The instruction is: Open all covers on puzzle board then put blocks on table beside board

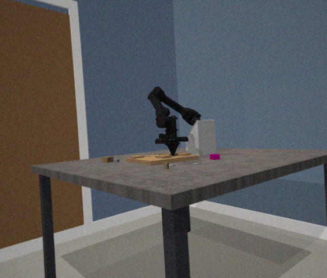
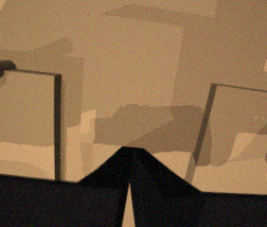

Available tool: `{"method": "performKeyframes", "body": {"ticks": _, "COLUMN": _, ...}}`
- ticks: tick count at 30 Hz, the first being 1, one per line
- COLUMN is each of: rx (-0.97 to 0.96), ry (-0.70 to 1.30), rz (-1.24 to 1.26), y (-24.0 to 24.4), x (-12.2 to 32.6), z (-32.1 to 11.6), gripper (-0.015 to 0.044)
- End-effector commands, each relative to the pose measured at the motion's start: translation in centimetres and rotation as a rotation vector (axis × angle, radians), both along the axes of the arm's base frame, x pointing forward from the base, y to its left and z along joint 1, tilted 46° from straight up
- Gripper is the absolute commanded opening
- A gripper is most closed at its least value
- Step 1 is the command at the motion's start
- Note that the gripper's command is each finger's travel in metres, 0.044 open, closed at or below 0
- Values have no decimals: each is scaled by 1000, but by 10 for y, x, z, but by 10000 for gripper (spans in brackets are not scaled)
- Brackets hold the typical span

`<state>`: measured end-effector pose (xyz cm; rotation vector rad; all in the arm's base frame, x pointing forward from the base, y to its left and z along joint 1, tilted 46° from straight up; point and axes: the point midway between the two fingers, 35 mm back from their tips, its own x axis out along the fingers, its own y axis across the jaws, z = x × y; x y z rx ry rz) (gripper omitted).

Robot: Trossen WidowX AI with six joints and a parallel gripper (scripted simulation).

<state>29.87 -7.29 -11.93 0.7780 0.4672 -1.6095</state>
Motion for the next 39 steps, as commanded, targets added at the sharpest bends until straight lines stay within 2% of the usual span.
{"method": "performKeyframes", "body": {"ticks": 1, "rx": -7, "ry": 2, "rz": -1, "y": -5, "x": -1, "z": 3, "gripper": 0}}
{"method": "performKeyframes", "body": {"ticks": 39, "rx": -8, "ry": 3, "rz": -1, "y": -31, "x": -10, "z": 30, "gripper": 0}}
